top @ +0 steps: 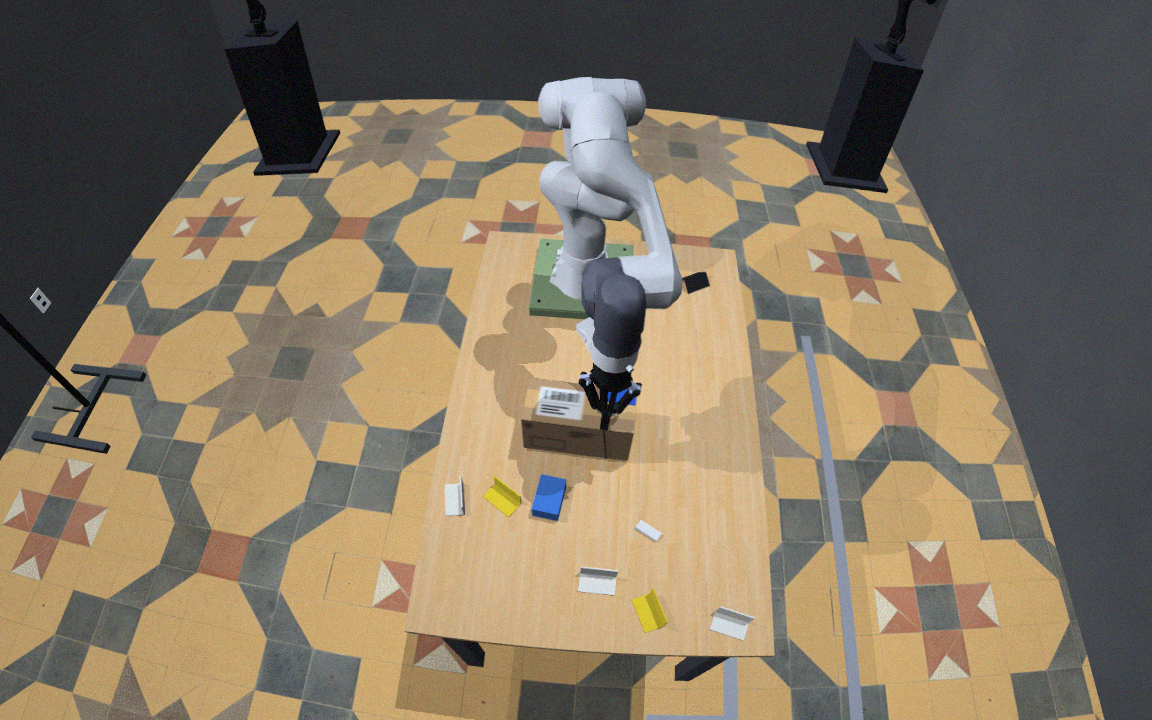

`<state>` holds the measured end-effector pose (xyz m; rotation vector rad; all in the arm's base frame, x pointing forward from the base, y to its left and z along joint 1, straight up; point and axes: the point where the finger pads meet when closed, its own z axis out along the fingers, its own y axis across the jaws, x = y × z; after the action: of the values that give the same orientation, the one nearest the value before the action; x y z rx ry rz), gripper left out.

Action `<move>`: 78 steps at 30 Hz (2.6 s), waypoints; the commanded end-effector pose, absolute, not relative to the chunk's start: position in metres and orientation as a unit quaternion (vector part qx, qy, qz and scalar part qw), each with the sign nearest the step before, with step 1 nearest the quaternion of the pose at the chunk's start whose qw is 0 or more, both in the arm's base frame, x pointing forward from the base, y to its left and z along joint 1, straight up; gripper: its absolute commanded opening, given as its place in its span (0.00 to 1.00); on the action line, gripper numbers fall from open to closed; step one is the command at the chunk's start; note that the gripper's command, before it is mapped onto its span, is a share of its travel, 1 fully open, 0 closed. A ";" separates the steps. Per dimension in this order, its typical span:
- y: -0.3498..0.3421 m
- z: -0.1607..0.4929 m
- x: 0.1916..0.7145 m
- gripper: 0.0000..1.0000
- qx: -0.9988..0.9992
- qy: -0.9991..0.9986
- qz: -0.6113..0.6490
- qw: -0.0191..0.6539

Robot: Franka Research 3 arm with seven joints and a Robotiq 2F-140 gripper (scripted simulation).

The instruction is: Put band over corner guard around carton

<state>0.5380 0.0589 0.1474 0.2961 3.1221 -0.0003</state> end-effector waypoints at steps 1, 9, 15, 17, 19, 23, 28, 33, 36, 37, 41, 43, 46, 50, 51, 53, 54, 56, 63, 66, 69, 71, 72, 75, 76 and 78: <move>0.059 0.146 0.538 0.10 0.096 0.995 0.000 0.003; 0.059 0.146 0.538 0.10 0.096 0.995 0.000 0.003; 0.059 0.146 0.538 0.10 0.096 0.995 0.000 0.003; 0.059 0.146 0.538 0.10 0.096 0.995 0.000 0.003; 0.059 0.146 0.538 0.10 0.096 0.995 0.000 0.003; 0.059 0.147 0.538 0.10 0.096 0.995 0.000 0.003; 0.059 0.148 0.538 0.10 0.096 0.995 0.000 0.003; 0.059 0.148 0.538 0.10 0.096 0.995 0.000 0.003; 0.060 0.148 0.538 0.10 0.096 0.995 0.000 0.003; 0.060 0.148 0.538 0.10 0.096 0.995 0.000 0.003; 0.064 0.148 0.538 0.10 0.096 0.995 0.000 0.003; 0.065 0.148 0.538 0.10 0.096 0.995 0.000 0.003; 0.067 0.148 0.539 0.10 0.096 0.995 0.000 0.003; 0.072 0.148 0.539 0.10 0.096 0.995 0.000 0.003; 0.073 0.148 0.539 0.10 0.096 0.995 0.000 0.003; 0.075 0.148 0.539 0.10 0.096 0.995 0.000 0.003; 0.076 0.148 0.539 0.10 0.096 0.995 0.000 0.003; 0.077 0.148 0.540 0.10 0.096 0.995 0.000 0.003; 0.078 0.148 0.540 0.10 0.096 0.995 0.000 0.003; 0.078 0.148 0.540 0.10 0.096 0.995 0.000 0.003; 0.078 0.148 0.540 0.10 0.096 0.995 0.000 0.003; 0.078 0.148 0.540 0.10 0.096 0.995 0.000 0.003; 0.078 0.148 0.540 0.10 0.096 0.995 0.000 0.003; 0.078 0.148 0.540 0.18 0.096 0.995 0.000 0.003; 0.078 0.148 0.540 0.18 0.096 0.995 0.000 0.003; 0.078 0.148 0.540 0.18 0.096 0.995 0.000 0.003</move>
<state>0.5400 0.0763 0.1483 0.2951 3.1204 -0.0022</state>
